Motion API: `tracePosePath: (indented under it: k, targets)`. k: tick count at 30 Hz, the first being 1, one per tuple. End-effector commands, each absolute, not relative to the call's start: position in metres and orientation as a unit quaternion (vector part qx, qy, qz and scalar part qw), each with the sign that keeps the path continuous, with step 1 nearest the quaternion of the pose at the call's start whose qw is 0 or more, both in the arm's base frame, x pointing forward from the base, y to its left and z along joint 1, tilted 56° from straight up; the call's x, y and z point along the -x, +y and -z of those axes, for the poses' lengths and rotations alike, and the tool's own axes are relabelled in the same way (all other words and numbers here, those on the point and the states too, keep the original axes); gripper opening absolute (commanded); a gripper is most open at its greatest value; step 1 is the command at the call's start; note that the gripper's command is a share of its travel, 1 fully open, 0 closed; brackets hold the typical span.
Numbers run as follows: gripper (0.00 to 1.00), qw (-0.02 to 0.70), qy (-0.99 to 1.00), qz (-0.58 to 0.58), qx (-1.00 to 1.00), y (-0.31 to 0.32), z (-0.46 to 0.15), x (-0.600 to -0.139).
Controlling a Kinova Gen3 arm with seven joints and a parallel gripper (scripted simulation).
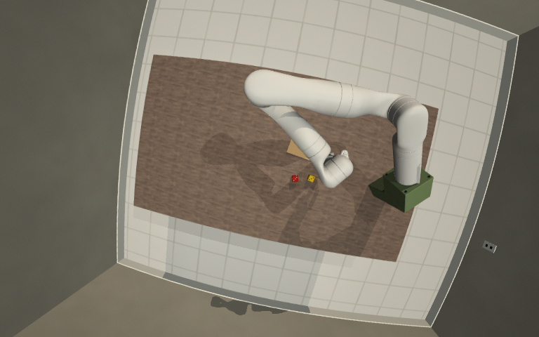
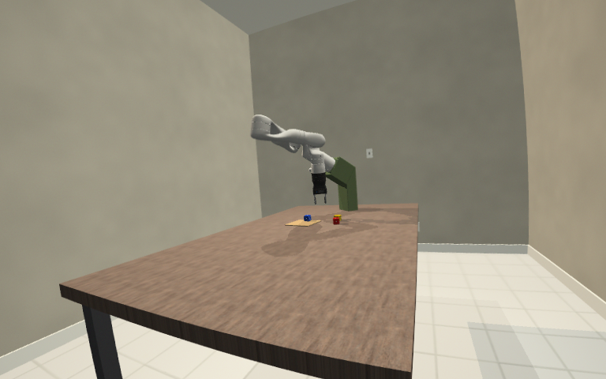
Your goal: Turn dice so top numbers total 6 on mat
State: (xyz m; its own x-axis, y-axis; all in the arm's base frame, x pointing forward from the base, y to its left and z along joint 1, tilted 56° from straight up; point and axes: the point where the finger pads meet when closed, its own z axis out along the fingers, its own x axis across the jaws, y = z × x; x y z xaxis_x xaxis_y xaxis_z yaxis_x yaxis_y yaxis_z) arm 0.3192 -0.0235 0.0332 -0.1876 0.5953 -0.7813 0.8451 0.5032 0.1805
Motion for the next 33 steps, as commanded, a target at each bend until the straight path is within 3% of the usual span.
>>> tracePosePath:
  k: [1,33]
  targets:
    - [1.0,0.427,0.742,0.138,-0.498,-0.022,-0.026,-0.316]
    - [1.0,0.453,0.406,-0.084,-0.789,0.008,0.011,-0.323]
